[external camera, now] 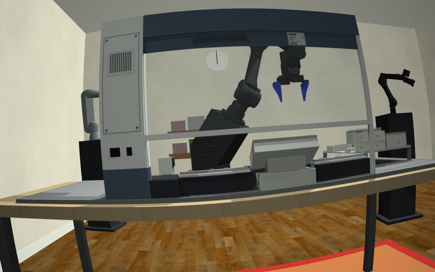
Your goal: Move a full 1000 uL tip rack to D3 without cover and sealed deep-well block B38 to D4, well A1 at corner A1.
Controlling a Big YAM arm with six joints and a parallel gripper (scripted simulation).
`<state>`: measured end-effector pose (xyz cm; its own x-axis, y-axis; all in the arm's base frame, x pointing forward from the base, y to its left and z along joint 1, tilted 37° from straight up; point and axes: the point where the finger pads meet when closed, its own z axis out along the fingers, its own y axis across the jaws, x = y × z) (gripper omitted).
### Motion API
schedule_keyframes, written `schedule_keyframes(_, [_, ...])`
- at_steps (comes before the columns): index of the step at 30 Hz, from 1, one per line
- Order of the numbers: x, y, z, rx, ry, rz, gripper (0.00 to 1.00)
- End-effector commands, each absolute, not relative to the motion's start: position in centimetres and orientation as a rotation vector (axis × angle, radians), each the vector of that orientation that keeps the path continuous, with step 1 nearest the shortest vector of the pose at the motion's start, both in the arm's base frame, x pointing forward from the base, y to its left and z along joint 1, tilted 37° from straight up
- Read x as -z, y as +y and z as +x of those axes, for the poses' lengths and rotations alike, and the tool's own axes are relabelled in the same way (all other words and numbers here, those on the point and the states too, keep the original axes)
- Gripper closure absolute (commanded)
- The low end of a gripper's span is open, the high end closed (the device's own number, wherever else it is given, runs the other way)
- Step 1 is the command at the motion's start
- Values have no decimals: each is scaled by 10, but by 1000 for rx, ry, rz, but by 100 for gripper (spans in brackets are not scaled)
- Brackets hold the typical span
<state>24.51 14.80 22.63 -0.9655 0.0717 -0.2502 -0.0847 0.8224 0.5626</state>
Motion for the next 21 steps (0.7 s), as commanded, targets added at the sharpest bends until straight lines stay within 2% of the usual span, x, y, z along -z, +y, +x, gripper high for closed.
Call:
schedule_keyframes(1, [-223, 133, 241, -844, 2725, -64, 0])
schedule_keyframes(21, [-180, 67, 220, -851, 2749, -53, 0])
